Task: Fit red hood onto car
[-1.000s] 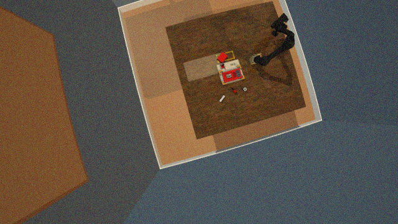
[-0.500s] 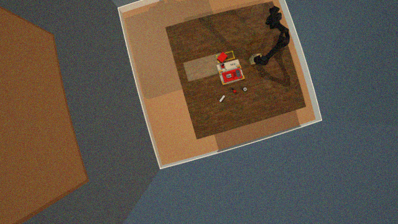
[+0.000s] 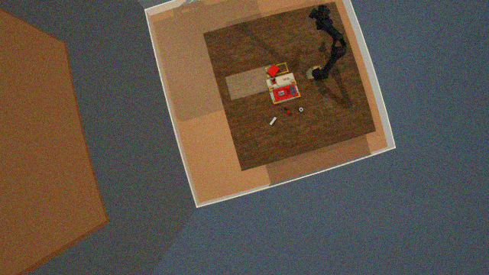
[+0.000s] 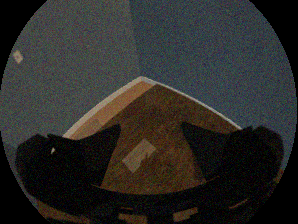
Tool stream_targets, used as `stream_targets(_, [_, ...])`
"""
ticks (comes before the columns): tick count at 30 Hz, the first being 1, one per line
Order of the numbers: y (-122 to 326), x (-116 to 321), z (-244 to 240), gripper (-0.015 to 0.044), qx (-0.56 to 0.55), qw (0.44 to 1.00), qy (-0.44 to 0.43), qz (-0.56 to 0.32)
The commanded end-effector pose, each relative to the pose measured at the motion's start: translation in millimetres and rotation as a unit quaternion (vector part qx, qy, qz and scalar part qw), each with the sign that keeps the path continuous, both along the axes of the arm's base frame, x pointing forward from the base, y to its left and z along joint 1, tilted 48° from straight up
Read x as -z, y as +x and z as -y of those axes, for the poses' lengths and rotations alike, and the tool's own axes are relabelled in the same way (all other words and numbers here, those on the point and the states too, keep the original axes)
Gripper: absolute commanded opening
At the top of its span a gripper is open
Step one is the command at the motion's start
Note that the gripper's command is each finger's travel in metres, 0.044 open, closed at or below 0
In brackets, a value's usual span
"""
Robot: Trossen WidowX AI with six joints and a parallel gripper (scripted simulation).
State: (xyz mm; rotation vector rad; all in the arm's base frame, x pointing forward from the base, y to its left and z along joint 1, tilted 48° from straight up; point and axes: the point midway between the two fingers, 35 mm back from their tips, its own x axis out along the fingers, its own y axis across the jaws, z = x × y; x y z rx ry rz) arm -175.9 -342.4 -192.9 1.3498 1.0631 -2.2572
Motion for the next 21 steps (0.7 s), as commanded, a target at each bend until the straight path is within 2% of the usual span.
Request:
stream_targets(1, [28.6, -0.8, 4.3, 0.0440, -0.071, 0.996, 0.037, 0.046])
stream_targets(9, [98.6, -6.1, 13.8, 0.0440, -0.227, 0.961, 0.101, 0.126])
stream_targets(14, [148.9, -12.0, 15.8, 0.0440, -0.336, 0.915, 0.142, 0.175])
stream_targets(21, [238.9, -27.7, 1.9, 0.0440, -0.522, 0.786, 0.211, 0.255])
